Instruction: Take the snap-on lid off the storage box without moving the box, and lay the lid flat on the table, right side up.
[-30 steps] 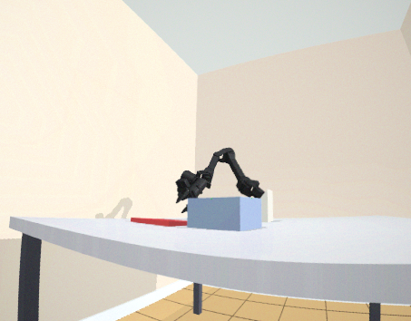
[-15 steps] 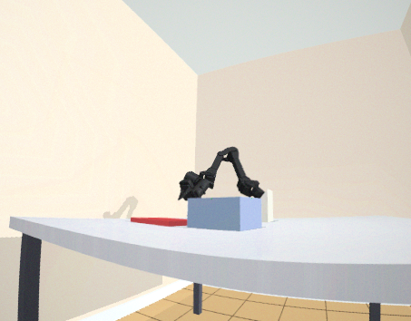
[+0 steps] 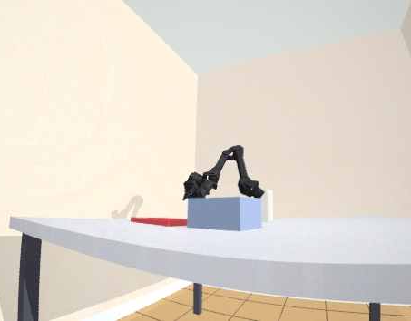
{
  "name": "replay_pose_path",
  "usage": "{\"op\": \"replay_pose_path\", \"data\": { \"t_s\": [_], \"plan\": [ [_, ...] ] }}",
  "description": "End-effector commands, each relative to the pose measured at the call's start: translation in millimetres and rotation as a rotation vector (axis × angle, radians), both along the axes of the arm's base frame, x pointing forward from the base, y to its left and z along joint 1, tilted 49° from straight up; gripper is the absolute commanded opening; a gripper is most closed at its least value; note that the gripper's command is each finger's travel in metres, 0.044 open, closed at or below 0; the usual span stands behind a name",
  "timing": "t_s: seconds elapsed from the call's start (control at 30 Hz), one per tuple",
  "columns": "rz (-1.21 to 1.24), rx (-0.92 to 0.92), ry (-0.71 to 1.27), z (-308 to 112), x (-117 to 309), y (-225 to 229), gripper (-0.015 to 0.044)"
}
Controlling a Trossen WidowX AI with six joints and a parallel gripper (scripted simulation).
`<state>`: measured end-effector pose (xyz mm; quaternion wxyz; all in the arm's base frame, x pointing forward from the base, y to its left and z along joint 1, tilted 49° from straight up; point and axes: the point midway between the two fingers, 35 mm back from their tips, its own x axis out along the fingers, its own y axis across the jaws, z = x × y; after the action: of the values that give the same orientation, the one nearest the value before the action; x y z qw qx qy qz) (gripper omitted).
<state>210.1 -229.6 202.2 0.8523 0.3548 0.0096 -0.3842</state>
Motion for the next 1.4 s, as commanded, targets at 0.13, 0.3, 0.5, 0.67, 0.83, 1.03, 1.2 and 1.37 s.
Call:
{"op": "replay_pose_path", "data": {
  "t_s": [0.13, 0.3, 0.5, 0.67, 0.83, 1.03, 1.2, 1.37],
  "plan": [
    [0.004, -0.002, 0.005, -4, -14, 4, 0.0440],
    [0.004, -0.002, 0.005, 3, -12, 9, 0.0440],
    [0.004, -0.001, 0.004, 10, -16, 18, 0.0440],
    [0.004, -0.001, 0.004, 16, -19, 26, 0.0440],
    [0.004, 0.000, 0.004, 21, -21, 34, 0.0440],
    [0.004, 0.000, 0.004, 28, -25, 43, 0.0440],
    [0.004, 0.001, 0.004, 33, -28, 51, 0.0440],
    [0.004, 0.002, 0.004, 39, -31, 59, 0.0440]
  ]
}}
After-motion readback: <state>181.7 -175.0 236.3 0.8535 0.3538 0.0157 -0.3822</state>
